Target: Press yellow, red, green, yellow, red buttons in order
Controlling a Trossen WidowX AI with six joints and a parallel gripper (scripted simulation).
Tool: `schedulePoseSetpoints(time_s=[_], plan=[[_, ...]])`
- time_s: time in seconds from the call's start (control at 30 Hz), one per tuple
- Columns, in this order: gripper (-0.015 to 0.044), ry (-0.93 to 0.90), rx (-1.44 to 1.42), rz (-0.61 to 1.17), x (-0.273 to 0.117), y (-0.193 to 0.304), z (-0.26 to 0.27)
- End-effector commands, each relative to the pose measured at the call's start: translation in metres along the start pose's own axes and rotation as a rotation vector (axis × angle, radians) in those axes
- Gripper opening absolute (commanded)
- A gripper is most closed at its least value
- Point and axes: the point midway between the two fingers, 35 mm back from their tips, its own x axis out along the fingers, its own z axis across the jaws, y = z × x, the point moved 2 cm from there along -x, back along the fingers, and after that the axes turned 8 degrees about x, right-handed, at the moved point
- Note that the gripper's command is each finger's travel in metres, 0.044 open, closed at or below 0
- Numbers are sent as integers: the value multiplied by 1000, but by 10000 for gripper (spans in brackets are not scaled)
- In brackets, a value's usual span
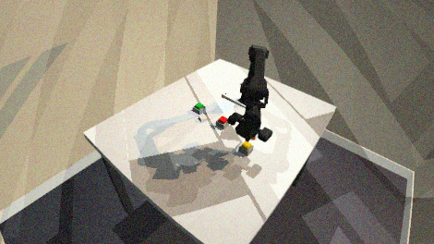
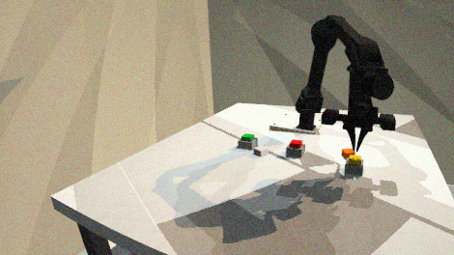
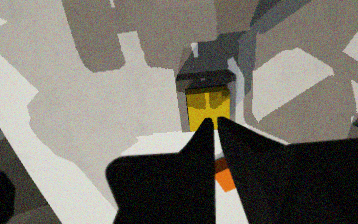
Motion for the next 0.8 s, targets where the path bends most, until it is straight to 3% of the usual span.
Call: schedulePoseSetpoints(time_s=[0.0,0.23,0.4,0.77], plan=[[20,-8,-3,-5,-9,0,1],[20,-7,-3,-6,-69,0,1],[20,-7,-3,-6,-71,-1,-2],[20,8,-2,-4,-72,32,-172]])
